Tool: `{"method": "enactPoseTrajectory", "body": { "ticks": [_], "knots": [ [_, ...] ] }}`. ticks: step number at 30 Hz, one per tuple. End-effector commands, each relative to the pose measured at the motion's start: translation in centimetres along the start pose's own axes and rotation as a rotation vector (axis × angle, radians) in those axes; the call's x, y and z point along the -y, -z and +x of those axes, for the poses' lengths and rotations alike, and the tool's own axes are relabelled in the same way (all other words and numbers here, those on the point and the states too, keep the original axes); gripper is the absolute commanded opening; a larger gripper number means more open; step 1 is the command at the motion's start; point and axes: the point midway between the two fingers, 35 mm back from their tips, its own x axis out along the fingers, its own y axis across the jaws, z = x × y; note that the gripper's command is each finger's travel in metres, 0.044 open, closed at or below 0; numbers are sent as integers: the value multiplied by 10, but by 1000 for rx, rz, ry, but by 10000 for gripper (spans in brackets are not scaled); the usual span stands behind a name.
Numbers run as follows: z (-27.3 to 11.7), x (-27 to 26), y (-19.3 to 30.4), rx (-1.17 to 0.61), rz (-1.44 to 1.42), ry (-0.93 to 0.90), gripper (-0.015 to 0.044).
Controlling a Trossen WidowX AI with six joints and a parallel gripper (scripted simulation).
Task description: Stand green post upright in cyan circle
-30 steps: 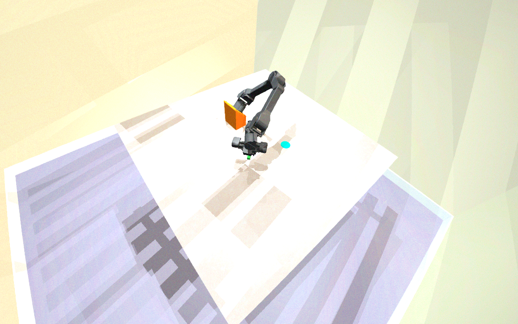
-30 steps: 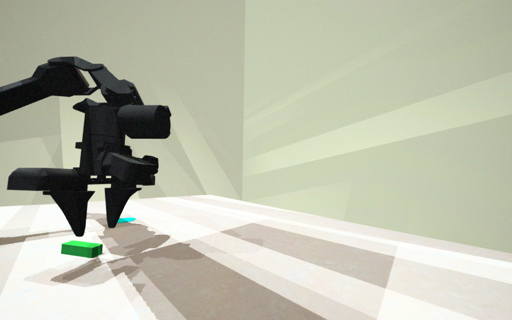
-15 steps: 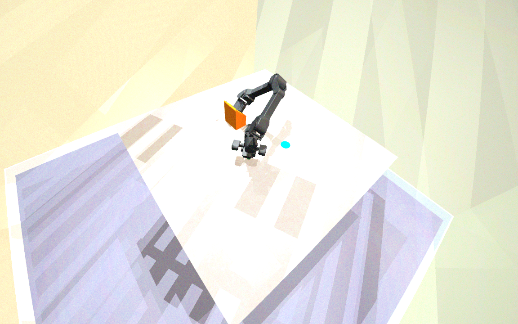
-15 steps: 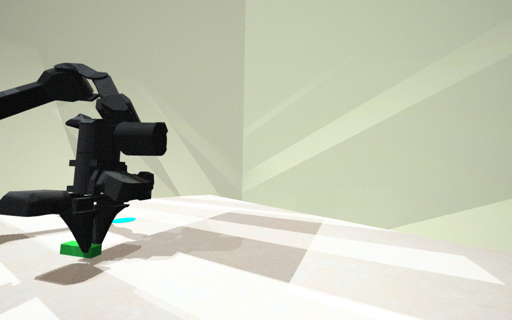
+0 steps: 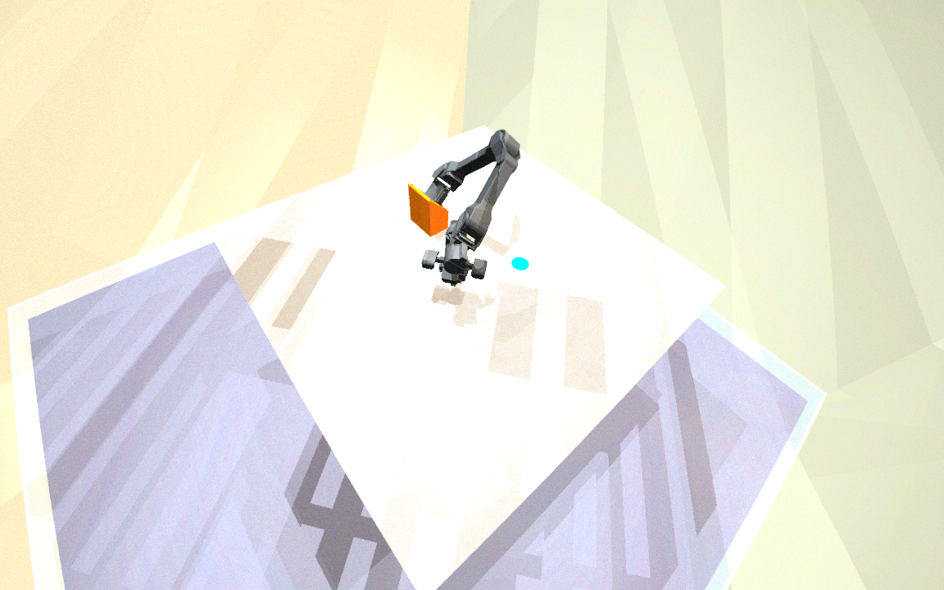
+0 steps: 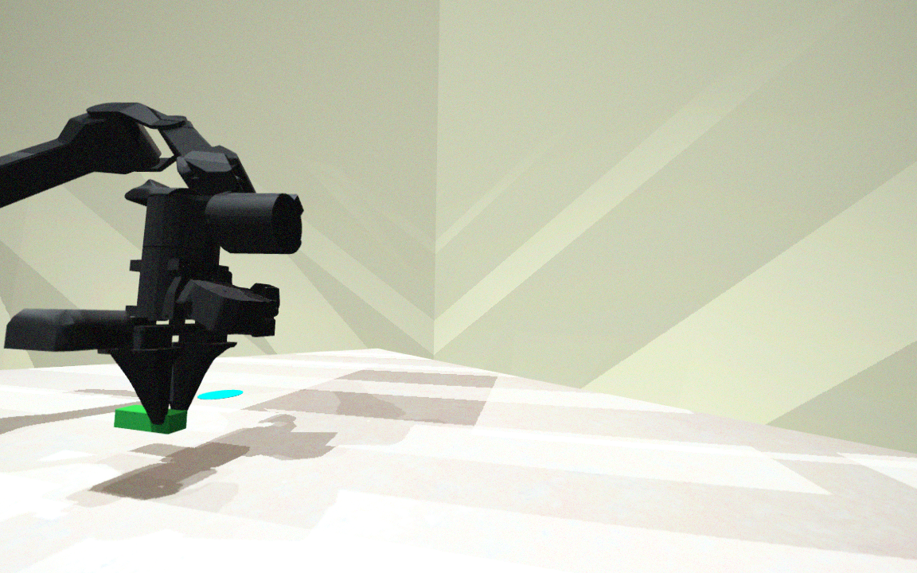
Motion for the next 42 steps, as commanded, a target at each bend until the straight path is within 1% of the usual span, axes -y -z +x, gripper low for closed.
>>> {"method": "enactPoseTrajectory", "body": {
  "ticks": [1, 25, 30, 42],
  "knots": [
    [-16, -1, -3, 11, -8, 3, 23],
    [-92, 1, 2, 9, -8, 3, 23],
    [-94, -1, 3, 9, -12, 3, 23],
    [-101, -33, 15, 18, -77, 10, 23]
  ]
}}
